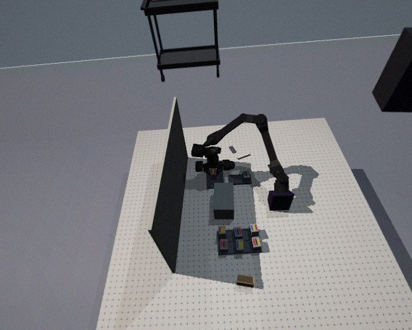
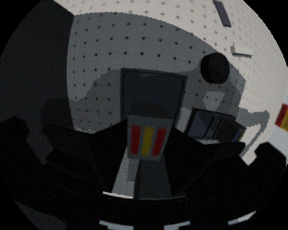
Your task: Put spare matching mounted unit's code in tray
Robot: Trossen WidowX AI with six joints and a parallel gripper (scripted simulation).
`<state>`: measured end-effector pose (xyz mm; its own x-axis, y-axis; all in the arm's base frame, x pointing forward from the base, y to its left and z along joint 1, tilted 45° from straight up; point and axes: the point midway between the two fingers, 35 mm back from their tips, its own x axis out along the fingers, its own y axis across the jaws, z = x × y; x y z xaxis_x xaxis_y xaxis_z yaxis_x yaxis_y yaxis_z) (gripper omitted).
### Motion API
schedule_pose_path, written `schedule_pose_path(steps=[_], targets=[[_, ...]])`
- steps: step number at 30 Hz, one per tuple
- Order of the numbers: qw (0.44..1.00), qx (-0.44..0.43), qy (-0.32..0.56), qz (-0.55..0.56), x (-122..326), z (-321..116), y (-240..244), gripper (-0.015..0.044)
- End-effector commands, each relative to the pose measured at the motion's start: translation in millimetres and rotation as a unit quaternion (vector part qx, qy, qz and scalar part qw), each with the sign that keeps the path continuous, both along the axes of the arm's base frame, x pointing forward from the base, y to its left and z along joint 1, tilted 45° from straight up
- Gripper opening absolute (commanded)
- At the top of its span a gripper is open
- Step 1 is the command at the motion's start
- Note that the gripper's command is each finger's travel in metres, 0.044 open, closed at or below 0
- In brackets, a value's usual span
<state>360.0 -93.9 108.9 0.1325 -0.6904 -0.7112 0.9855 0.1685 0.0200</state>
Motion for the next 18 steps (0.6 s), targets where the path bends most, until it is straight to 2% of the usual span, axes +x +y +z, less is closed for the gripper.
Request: schedule_pose_path(steps=[1,18], targets=[[1.000,0.000,0.006,0.000,-2.7,-4.4,-3.0,0.0000],[1.000,-0.003,0.005,0.000,-4.2,-13.7,-13.9,0.0000]])
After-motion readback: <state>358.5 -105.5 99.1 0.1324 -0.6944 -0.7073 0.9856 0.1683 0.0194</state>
